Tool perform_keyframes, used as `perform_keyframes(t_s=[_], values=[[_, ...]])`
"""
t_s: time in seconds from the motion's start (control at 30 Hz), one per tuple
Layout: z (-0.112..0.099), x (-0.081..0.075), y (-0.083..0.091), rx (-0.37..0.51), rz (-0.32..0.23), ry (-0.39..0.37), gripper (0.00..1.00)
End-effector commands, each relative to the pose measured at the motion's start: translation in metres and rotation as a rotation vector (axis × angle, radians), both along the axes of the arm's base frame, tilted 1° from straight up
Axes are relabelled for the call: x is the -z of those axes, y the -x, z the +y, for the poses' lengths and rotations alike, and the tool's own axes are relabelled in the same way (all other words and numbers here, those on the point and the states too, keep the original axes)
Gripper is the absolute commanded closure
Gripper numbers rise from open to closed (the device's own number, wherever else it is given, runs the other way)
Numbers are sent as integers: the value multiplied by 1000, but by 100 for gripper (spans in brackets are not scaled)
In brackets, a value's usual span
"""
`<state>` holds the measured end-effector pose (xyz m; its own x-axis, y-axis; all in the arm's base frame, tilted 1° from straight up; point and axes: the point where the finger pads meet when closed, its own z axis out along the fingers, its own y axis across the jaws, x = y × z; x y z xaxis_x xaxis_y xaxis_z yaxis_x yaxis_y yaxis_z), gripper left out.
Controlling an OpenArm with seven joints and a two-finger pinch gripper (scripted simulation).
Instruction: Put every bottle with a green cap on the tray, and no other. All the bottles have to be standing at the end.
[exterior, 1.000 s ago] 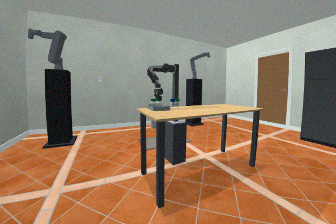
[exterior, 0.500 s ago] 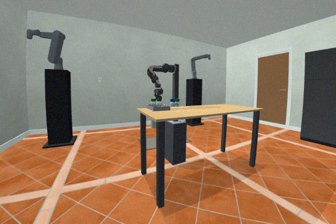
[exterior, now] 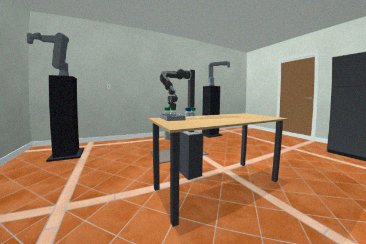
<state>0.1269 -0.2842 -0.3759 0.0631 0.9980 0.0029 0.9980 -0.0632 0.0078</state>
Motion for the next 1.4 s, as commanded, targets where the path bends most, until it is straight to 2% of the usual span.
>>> perform_keyframes(t_s=[0.0, 0.3, 0.63, 0.87, 1.2, 1.37], values=[[0, -3, -1, 3, 2, 1, 48], [0, -6, -1, 3, 2, 1, 48], [0, -16, -1, 4, 3, 2, 48], [0, -16, -1, 4, 3, 2, 48], [1, -65, 0, 3, 2, 1, 48], [1, -65, 0, 3, 2, 1, 48]])
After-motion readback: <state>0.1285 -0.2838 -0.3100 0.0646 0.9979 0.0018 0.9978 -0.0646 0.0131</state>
